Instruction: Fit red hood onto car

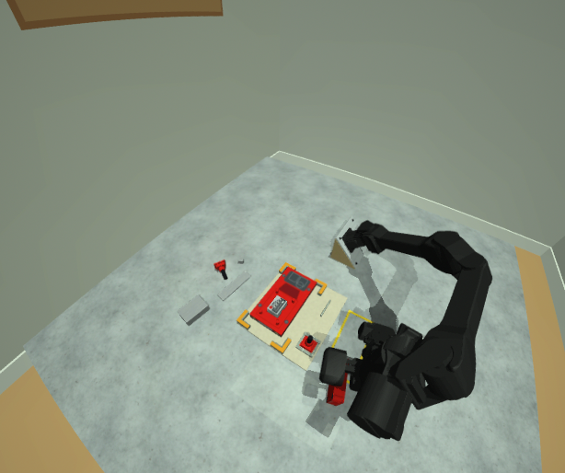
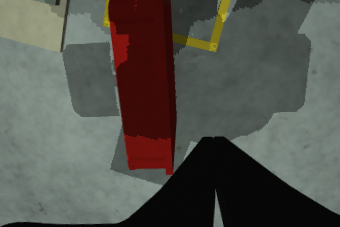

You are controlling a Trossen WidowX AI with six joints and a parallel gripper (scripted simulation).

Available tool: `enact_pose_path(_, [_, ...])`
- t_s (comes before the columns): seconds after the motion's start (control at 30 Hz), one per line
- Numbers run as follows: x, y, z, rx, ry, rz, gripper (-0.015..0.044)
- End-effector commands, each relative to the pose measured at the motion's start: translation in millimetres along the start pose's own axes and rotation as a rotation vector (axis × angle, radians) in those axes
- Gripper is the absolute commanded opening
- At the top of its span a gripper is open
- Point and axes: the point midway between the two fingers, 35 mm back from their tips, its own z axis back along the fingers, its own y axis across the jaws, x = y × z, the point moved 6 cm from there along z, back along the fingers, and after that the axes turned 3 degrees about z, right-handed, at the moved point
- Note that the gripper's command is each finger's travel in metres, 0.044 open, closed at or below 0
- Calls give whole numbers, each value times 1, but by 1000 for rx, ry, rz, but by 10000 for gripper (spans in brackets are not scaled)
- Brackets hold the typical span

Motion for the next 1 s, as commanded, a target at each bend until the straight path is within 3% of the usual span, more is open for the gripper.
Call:
enact_pose_path(0.0, [0,-1,-7,-12,-11,-11,0])
enact_pose_path(0.4, [0,-2,-48,-13,-10,-11,0])
enact_pose_path(0.97, [0,9,-49,-12,-10,-11,0])
